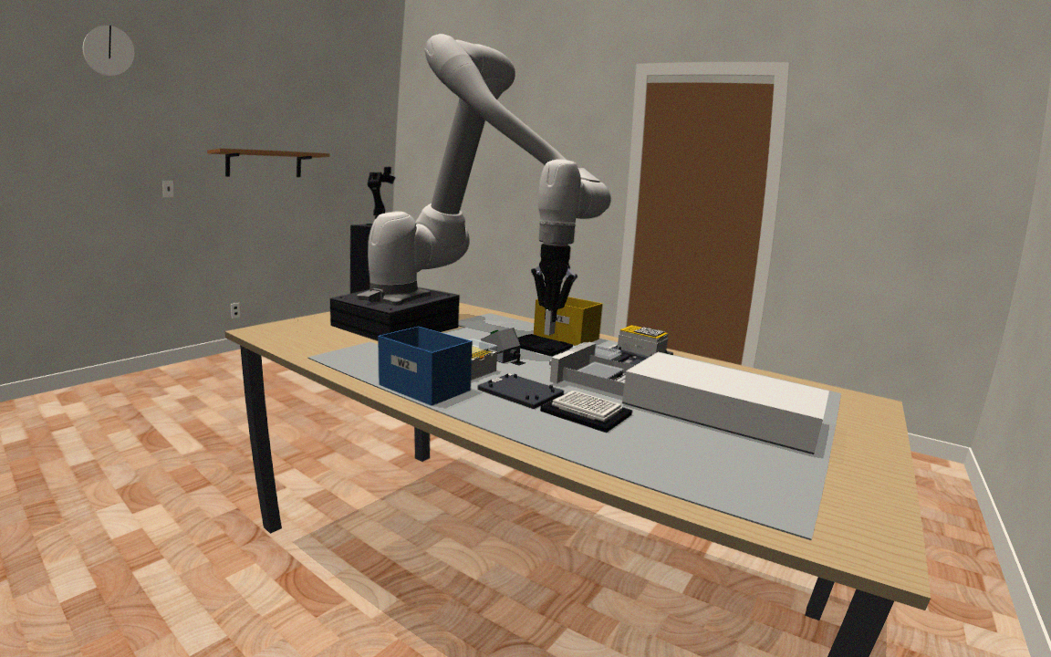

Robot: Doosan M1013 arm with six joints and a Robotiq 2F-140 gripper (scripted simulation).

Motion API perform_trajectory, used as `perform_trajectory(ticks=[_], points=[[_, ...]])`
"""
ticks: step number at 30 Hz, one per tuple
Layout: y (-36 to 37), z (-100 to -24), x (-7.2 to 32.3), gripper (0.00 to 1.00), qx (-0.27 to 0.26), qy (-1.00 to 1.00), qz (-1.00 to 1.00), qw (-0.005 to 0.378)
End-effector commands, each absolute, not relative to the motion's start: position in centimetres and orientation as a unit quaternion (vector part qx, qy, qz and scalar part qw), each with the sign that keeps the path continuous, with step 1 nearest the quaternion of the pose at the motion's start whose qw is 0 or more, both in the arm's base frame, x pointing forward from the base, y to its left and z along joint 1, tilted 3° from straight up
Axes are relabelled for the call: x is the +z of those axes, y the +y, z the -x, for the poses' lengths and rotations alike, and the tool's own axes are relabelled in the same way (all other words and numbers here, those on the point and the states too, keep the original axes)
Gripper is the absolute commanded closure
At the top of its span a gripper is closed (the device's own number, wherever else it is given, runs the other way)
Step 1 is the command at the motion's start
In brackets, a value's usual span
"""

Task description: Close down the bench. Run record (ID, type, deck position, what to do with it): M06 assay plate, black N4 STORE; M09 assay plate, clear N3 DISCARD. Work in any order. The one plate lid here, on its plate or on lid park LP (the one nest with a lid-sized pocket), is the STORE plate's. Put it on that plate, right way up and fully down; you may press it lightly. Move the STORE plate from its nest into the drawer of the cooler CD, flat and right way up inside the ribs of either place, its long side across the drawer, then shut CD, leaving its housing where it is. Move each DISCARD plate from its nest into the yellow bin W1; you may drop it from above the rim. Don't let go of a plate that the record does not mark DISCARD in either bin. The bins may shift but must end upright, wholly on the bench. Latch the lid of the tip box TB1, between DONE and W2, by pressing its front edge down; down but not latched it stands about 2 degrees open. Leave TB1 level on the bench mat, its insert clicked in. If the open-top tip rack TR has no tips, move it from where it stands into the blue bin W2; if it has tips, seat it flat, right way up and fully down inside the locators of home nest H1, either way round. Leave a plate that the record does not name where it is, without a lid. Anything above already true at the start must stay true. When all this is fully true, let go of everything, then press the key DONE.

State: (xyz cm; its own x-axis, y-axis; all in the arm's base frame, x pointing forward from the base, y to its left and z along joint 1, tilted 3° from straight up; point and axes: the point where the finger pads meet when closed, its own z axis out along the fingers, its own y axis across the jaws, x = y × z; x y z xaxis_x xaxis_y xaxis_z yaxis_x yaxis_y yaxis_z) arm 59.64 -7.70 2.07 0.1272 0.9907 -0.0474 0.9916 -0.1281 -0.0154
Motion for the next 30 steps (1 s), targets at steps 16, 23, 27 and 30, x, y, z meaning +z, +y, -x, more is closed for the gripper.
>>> perform_trajectory(ticks=[16, 23, 27, 30], points=[[-7.7, -59.6, 1.4, 1.0, -0.023, 0.66, -0.751, 0.01], [-7.8, -59.6, 0.5, 1.0, -0.023, 0.66, -0.751, 0.01], [-7.8, -59.6, 0.0, 1.0, -0.023, 0.66, -0.751, 0.01], [-7.8, -59.6, -0.3, 1.0, -0.023, 0.66, -0.751, 0.01]])
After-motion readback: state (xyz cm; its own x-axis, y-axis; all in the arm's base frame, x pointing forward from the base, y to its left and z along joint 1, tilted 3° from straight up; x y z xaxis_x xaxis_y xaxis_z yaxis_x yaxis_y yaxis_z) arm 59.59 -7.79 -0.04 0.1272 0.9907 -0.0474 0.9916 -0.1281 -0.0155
